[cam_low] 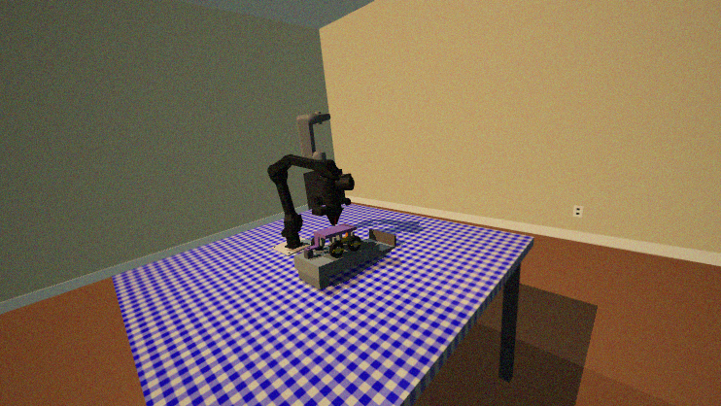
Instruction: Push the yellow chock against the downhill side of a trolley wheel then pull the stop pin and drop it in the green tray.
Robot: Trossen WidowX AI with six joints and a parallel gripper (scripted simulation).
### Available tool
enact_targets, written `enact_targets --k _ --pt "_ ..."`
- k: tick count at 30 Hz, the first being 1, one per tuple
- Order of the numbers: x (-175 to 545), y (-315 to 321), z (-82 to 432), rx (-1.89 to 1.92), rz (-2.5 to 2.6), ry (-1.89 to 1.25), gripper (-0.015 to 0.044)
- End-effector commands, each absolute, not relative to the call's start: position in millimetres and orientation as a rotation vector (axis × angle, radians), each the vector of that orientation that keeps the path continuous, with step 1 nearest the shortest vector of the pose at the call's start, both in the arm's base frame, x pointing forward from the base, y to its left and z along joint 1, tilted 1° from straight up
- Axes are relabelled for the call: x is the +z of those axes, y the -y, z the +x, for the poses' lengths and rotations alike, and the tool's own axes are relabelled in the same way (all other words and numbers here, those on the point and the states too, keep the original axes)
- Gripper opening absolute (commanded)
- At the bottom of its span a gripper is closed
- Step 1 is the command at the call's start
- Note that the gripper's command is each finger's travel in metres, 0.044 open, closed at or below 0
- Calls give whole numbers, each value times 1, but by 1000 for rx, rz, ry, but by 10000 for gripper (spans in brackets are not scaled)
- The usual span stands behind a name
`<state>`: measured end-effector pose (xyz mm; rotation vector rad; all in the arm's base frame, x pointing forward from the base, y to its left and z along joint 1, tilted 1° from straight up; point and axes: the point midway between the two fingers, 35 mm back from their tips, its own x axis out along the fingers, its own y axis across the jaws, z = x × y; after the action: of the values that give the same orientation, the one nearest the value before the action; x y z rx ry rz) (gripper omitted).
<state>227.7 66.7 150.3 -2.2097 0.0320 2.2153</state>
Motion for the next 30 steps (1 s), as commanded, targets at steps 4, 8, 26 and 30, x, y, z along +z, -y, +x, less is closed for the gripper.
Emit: enact_targets --k 4,8,26,30 --pt "146 -68 221 2220 -2221 2 0" --pt "140 -69 221 2197 -2190 58 0" --pt "82 -96 220 2128 -2128 188 0" --pt "81 -97 220 2128 -2128 188 26"
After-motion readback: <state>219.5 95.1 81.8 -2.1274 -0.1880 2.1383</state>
